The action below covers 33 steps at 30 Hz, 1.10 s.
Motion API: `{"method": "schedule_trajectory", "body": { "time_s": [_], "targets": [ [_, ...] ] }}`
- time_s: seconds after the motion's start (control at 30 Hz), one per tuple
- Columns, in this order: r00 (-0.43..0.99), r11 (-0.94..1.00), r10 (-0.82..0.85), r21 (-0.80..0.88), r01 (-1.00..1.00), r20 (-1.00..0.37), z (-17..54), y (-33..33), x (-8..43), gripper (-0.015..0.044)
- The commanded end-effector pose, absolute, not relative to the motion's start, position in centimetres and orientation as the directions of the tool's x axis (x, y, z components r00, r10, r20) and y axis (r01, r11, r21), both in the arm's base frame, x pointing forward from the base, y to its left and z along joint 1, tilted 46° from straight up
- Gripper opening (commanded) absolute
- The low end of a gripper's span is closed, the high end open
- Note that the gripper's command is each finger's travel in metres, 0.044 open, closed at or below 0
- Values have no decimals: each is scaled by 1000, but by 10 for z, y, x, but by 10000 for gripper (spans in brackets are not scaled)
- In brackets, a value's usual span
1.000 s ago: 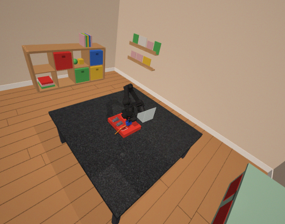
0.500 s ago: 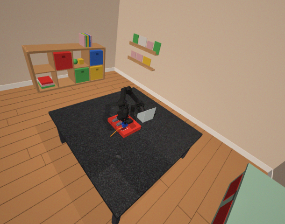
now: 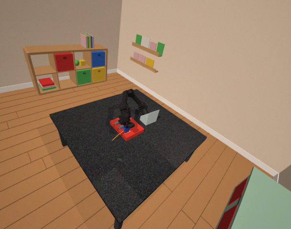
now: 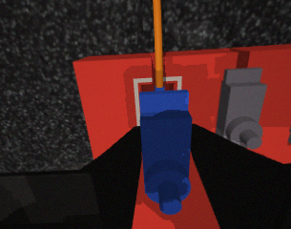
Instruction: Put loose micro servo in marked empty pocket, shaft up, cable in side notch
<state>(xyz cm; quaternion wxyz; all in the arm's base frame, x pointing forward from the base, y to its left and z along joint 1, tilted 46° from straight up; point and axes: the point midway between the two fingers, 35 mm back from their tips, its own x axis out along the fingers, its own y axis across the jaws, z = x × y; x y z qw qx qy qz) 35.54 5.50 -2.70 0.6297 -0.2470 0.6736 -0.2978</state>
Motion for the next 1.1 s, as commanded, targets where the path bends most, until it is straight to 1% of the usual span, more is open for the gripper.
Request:
{"method": "schedule_trajectory", "body": {
  "time_s": [0.0, 1.07],
  "targets": [
    [-83, 698, -711, -715, 36, -698, -32, 51, 355, 0],
    [-83, 697, -712, -716, 36, -697, -44, 37, 353, 0]
  ]
}}
